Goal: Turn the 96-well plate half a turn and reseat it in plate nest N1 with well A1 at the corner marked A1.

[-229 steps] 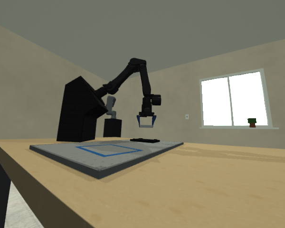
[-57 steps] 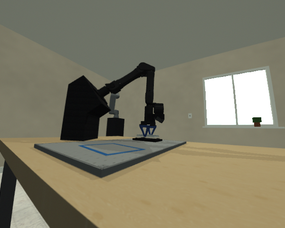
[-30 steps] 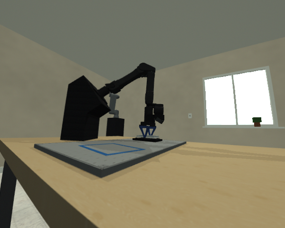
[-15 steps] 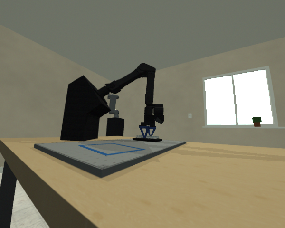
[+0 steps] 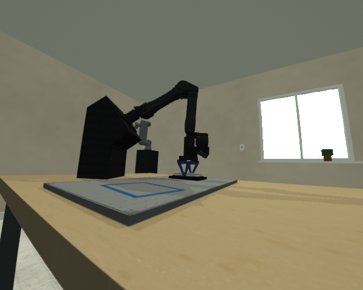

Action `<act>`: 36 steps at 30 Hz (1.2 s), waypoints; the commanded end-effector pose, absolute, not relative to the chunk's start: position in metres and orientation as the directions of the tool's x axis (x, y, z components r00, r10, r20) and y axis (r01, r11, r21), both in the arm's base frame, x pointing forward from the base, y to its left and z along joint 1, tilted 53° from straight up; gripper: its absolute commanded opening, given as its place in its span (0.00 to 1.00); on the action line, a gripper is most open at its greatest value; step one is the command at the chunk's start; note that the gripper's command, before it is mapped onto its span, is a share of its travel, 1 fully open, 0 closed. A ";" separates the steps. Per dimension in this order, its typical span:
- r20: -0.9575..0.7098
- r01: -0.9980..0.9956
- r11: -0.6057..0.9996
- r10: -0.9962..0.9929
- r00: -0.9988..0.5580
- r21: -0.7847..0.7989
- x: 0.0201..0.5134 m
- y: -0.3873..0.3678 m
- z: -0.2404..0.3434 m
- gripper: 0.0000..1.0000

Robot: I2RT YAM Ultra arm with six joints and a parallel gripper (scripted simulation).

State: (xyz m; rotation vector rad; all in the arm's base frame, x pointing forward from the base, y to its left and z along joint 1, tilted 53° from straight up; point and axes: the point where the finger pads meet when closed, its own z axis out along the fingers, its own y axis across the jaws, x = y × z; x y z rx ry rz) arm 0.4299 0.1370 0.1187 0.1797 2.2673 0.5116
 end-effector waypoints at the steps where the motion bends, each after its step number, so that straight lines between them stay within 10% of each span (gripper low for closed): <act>1: -0.682 -0.035 0.907 0.289 -0.672 0.419 0.431 0.137 0.123 0.00; 12: -0.682 -0.035 0.907 0.289 -0.672 0.419 0.432 0.137 0.122 0.00; 13: -0.682 -0.035 0.907 0.289 -0.672 0.419 0.432 0.137 0.122 1.00; 36: -0.682 -0.035 0.907 0.289 -0.672 0.419 0.428 0.136 0.125 1.00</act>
